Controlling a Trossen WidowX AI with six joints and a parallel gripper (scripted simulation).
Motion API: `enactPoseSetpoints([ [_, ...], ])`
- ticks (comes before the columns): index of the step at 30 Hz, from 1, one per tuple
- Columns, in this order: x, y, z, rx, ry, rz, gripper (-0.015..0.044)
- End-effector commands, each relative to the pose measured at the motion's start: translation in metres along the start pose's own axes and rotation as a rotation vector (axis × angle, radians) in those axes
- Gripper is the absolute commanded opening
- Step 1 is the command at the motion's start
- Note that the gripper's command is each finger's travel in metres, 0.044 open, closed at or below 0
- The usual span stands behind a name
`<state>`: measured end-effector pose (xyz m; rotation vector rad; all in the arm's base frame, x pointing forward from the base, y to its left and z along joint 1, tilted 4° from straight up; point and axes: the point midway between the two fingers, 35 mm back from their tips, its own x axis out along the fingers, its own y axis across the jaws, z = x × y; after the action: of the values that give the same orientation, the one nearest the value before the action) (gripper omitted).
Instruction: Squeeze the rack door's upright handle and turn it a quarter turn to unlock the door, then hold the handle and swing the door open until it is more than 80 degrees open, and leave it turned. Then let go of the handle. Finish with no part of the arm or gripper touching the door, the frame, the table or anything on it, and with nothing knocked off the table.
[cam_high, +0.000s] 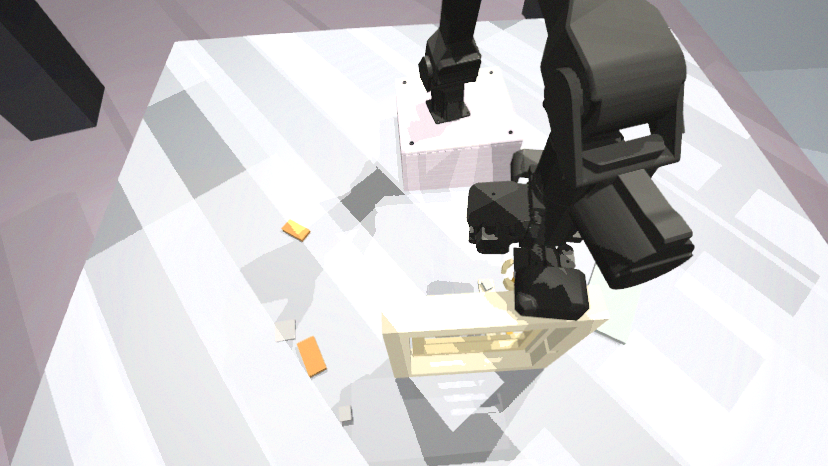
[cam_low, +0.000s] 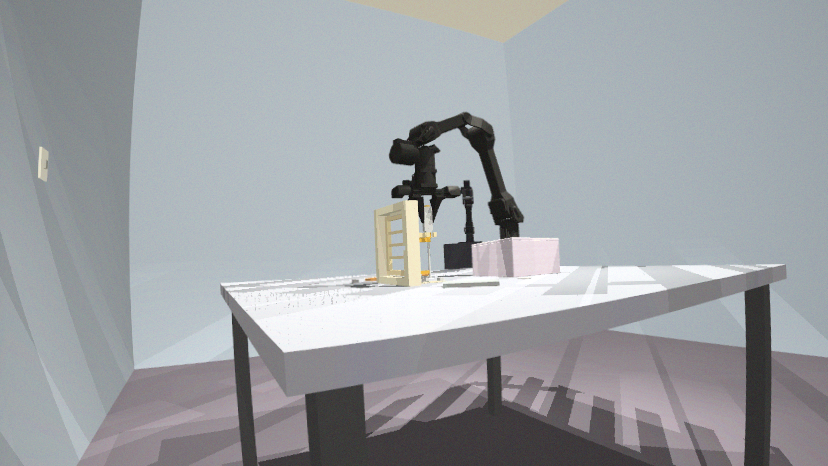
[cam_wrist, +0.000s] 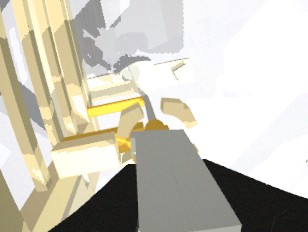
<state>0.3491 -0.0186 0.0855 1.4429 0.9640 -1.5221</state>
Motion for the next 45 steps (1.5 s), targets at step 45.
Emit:
enactPoseSetpoints([
  [45, 0.001, -0.057, 0.056, -0.875, -0.006, -0.008, 0.0020],
])
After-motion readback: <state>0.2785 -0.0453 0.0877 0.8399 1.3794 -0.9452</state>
